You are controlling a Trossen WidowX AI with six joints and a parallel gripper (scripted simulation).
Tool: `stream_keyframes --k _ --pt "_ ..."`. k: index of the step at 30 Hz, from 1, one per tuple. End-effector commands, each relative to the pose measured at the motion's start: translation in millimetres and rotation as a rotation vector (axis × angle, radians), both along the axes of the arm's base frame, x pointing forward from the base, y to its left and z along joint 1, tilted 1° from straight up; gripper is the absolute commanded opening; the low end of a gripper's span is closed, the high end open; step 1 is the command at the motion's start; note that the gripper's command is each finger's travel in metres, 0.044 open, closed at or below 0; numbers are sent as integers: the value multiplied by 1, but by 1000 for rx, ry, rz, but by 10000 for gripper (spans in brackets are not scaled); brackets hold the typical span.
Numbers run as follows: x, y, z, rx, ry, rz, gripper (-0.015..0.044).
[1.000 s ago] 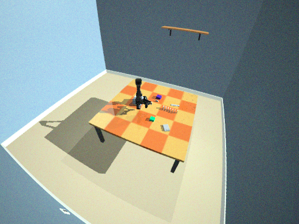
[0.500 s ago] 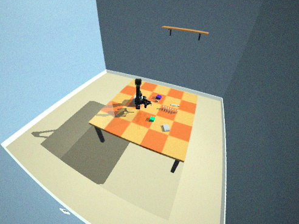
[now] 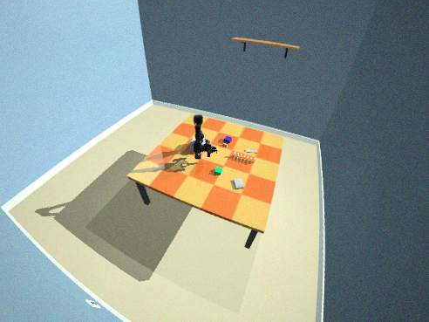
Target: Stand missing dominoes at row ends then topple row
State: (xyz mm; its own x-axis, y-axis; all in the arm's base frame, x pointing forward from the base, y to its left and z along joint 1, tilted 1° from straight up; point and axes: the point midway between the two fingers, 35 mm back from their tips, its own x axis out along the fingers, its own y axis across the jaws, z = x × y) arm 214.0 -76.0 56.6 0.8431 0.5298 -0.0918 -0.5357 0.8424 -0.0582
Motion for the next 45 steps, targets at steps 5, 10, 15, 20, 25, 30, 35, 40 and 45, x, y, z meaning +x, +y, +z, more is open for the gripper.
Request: stream_keyframes --k 5,10,15,20,25,30,35,40,45 --pt "3 -1 -26 17 6 -3 107" --pt "4 -1 -42 17 7 -2 107" --pt "5 -1 -57 17 8 -2 107" --pt "5 1 -72 18 8 -1 107" --pt "5 3 -85 19 8 -1 107" --pt "4 5 -92 19 8 -1 107" --pt "4 5 -92 19 8 -1 107" --pt "4 5 -92 19 8 -1 133" --pt "4 5 -92 19 8 -1 265"
